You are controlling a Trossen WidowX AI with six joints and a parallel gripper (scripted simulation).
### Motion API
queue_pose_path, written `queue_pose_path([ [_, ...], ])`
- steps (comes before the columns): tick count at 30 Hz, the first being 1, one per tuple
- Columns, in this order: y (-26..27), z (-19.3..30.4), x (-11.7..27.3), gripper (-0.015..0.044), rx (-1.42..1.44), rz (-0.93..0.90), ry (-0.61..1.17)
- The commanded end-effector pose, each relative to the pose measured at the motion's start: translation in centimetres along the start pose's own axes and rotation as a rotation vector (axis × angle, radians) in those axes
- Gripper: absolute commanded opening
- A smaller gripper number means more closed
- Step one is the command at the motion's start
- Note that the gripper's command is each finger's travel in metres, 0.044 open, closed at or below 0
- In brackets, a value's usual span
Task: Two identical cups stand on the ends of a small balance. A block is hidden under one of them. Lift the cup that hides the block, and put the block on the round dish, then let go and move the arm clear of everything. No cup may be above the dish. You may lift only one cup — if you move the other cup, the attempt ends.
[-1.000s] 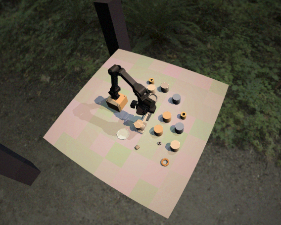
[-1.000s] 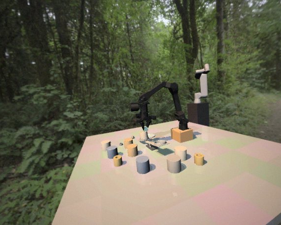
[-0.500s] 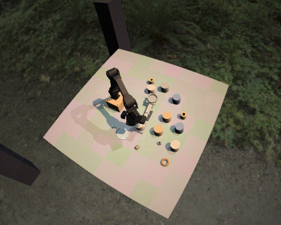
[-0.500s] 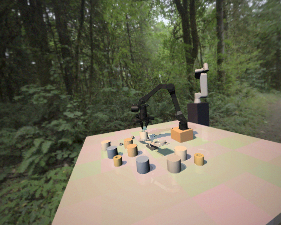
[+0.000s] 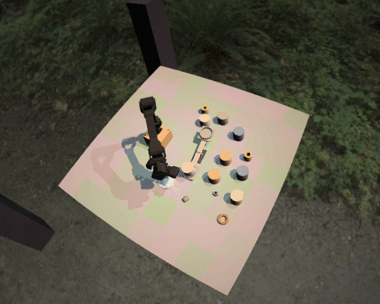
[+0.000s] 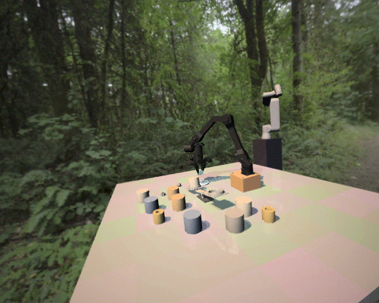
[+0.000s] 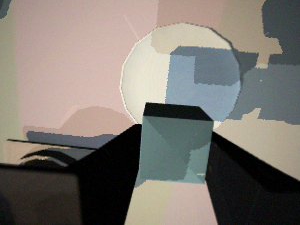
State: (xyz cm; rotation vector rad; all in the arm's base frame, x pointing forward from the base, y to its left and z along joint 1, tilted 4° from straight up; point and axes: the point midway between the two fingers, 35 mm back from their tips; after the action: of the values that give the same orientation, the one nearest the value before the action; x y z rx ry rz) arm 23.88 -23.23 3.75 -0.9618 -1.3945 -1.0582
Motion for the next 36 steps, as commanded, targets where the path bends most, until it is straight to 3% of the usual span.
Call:
queue_pose_path([
  [1,-1.1,-0.3,-0.7,0.0,0.01,0.006,0.015],
  [12,-1.2,-0.2,-4.8,0.0,0.01,0.006,0.015],
  [36,-1.2,-0.2,-6.9,0.0,0.01,0.006,0.015],
])
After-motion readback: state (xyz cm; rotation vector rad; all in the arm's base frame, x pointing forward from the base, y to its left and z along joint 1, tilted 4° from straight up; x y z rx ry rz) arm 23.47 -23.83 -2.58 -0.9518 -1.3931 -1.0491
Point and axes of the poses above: the point midway between the two fingers, 35 mm back from their tips, its own x axis back along the fingers, its own y axis across the jaws, z = x × y, and after that the axes turned 8 degrees about x, right-handed
